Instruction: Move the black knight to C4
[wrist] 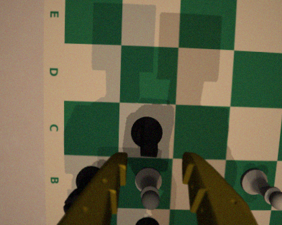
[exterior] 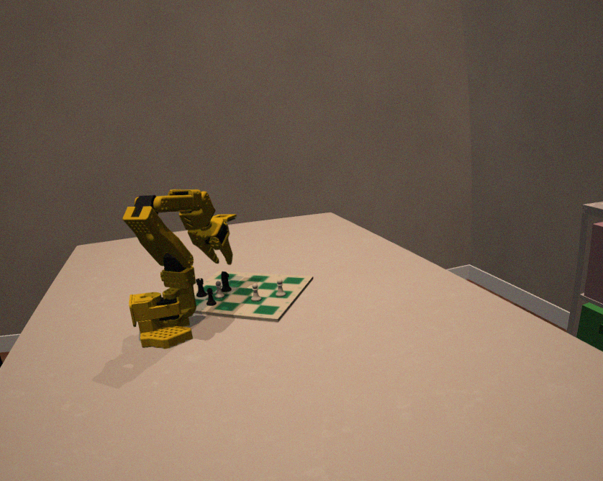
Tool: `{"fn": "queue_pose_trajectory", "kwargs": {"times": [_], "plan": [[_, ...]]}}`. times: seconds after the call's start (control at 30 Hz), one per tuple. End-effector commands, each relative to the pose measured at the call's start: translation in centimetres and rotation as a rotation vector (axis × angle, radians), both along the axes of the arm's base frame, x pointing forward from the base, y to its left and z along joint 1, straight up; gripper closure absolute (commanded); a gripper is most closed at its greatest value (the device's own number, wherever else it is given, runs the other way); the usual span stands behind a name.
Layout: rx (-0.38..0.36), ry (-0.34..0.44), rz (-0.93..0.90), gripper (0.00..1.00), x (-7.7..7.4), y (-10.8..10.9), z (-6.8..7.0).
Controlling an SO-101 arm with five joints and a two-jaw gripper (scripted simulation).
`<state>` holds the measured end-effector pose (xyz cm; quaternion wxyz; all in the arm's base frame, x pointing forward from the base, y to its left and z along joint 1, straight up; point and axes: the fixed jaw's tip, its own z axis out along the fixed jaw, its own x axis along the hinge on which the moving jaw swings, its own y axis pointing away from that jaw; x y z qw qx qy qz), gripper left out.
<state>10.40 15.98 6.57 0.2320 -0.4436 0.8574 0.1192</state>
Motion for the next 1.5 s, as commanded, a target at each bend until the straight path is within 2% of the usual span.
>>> {"fn": "queue_pose_trajectory", "kwargs": {"times": [0.0,0.33,0.53,0.6,0.73,0.9,1.1,1.17,1.33,1.47], "plan": [[0.017,-0.005,-0.002,0.87,0.0,0.2,0.4],[0.012,-0.002,-0.043,0.86,0.6,-0.3,0.5],[-0.001,0.005,-0.146,0.85,2.3,-1.5,0.7],[-0.001,0.005,-0.146,0.85,2.3,-1.5,0.7],[-0.013,0.015,-0.256,0.83,3.9,-2.9,0.9],[-0.031,0.034,-0.435,0.8,6.1,-5.7,1.3],[-0.05,0.068,-0.696,0.77,8.4,-10.4,1.8],[-0.05,0.068,-0.696,0.77,8.4,-10.4,1.8],[-0.061,0.105,-0.932,0.73,9.3,-15.1,2.3],[-0.064,0.137,-1.121,0.7,9.2,-18.9,2.7]]}}
